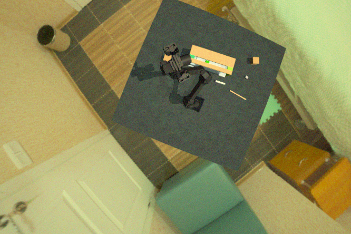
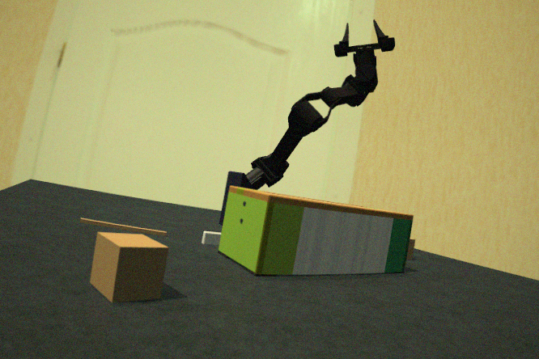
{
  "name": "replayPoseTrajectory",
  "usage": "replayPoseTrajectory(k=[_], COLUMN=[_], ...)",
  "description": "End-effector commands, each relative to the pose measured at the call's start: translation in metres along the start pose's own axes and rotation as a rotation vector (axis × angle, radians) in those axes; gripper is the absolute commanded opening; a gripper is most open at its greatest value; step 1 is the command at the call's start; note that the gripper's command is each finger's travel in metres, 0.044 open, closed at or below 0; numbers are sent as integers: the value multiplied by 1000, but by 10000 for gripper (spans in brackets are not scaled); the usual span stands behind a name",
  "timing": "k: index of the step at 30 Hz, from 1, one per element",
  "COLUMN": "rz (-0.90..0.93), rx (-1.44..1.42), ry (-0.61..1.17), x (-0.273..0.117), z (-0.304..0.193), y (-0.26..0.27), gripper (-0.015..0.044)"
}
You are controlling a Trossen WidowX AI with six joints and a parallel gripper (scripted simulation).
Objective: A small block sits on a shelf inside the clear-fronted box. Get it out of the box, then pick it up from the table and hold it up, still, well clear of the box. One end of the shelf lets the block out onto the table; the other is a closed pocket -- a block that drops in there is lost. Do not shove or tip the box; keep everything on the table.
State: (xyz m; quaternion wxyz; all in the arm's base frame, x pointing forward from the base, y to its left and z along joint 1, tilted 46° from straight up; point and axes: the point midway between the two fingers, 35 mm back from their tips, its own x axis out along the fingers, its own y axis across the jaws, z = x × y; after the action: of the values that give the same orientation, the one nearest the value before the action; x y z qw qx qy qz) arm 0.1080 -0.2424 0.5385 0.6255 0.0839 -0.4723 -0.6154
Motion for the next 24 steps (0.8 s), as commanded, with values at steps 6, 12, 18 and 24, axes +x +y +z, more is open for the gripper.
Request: replayPoseTrajectory(k=[6, 12, 18, 24], rz=[-16, -24, 14, 111], rx=[24, 140, 264, 356], ry=[-78, -291, -570, -850], x=[8, 9, -12, -57], z=[30, 99, 182, 255], y=[-10, -26, -40, -44], gripper=[400, 400, 400, 400])
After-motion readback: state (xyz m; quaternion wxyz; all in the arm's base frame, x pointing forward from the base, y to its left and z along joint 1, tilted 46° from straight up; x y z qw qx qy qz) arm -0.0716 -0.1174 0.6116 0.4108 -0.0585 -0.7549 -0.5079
